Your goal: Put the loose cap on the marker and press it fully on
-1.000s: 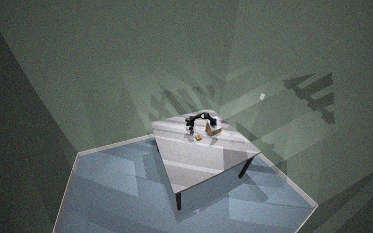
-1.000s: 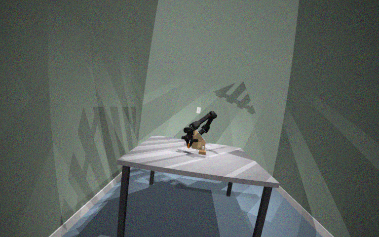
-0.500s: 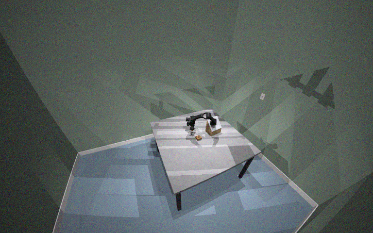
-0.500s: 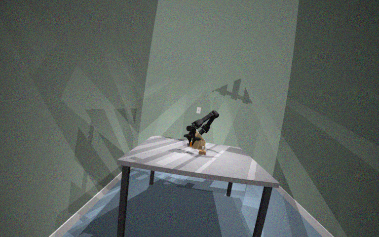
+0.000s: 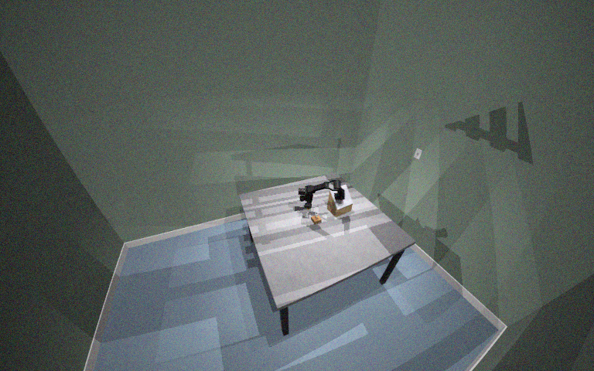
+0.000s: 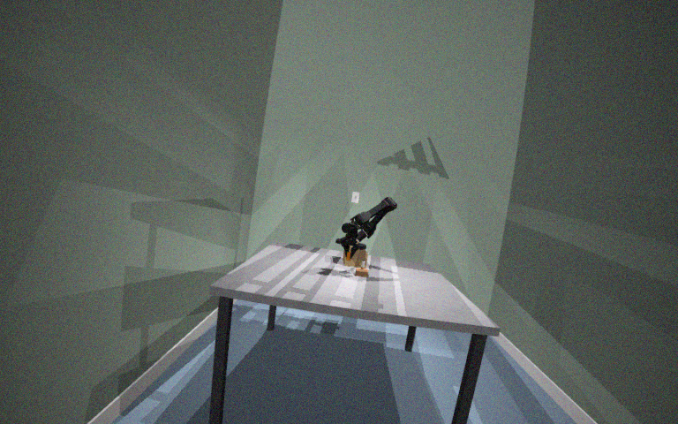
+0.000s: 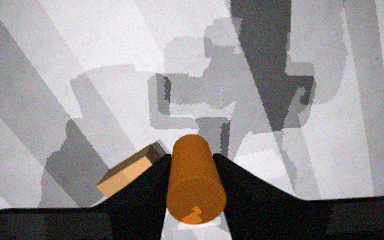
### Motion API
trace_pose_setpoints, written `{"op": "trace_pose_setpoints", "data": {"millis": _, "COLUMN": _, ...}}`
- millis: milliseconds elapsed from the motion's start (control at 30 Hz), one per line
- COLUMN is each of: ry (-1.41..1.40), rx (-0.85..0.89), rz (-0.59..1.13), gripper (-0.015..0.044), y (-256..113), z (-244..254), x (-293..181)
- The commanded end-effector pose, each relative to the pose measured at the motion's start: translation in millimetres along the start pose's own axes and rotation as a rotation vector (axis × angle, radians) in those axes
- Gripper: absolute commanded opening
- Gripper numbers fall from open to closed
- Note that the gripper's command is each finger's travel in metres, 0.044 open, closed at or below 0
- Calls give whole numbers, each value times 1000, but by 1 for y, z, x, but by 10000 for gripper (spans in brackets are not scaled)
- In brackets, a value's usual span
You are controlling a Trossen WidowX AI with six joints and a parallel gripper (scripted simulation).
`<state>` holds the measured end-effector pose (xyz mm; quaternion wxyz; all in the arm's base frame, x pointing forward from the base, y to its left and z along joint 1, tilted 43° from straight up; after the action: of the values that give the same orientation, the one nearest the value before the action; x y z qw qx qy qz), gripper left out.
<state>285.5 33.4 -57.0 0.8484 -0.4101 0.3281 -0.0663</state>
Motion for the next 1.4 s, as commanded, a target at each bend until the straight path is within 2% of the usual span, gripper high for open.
{"op": "trace_pose_setpoints", "data": {"millis": 0, "ry": 6, "rx": 1, "rz": 6, "gripper": 0, "y": -4, "z": 7, "x": -13}}
{"op": "trace_pose_setpoints", "data": {"millis": 1100, "ry": 7, "rx": 4, "rz": 15, "gripper": 0, "y": -28, "z": 38, "x": -92}}
{"op": "trace_pose_setpoints", "data": {"millis": 1367, "ry": 7, "rx": 5, "rz": 15, "gripper": 0, "y": -22, "z": 39, "x": -94}}
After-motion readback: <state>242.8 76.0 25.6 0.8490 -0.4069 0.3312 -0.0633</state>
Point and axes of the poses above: the point midway between the two fingers, 35 mm back from their tips, its own y axis out along the fingers, its own z axis across the jaws, x = y × z, the point moved 3 cm from there along -y, back along the fingers, and after that the axes turned 12 degrees about y, right-handed, at the moved point
